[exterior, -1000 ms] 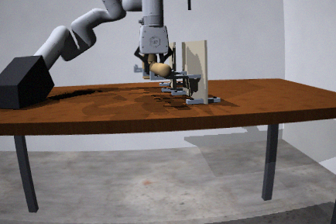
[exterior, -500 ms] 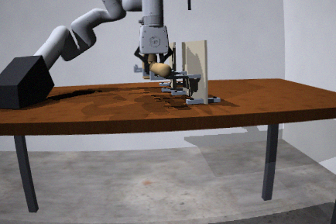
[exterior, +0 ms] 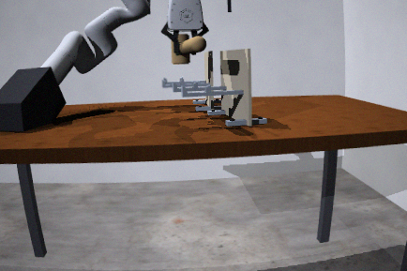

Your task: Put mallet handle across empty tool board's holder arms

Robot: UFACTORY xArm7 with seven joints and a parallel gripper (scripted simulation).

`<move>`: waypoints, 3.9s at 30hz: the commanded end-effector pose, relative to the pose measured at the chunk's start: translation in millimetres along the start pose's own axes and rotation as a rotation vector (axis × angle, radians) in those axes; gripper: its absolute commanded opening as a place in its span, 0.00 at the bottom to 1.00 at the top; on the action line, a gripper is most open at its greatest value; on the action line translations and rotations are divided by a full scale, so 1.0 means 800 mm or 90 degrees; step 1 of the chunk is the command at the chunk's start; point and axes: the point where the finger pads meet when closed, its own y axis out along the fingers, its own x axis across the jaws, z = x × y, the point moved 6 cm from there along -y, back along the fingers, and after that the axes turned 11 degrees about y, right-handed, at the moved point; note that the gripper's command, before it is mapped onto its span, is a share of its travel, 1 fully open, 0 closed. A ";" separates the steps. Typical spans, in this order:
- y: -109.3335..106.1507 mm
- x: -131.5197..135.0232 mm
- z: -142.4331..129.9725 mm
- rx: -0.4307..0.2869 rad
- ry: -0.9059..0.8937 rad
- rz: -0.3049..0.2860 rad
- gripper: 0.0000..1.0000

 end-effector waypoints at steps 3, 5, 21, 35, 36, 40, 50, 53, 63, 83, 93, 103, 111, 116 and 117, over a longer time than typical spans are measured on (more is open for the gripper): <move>-0.012 0.010 0.056 0.001 0.001 0.000 0.00; -0.014 0.011 0.072 0.001 0.001 -0.001 0.00; -0.023 -0.002 0.242 0.000 0.003 -0.004 0.00; -0.012 -0.057 0.373 0.004 -0.001 0.001 0.00; -0.011 -0.062 0.380 0.004 -0.001 0.002 0.00; -0.010 -0.065 0.386 0.004 0.000 0.003 0.00; -0.010 -0.065 0.385 0.004 0.100 0.003 0.00; -0.003 -0.065 0.385 0.005 0.100 0.003 0.00; 0.089 -0.065 0.387 0.004 0.100 0.003 0.00; 0.114 -0.066 0.387 0.004 0.101 0.003 0.00; 0.114 -0.066 0.387 0.004 0.101 0.003 0.00; 0.114 -0.066 0.387 0.004 0.101 0.003 1.00; 0.114 -0.066 0.387 0.004 0.101 0.003 1.00; 0.114 -0.066 0.387 0.004 0.101 0.003 1.00; 0.114 -0.066 0.387 0.004 0.101 0.003 1.00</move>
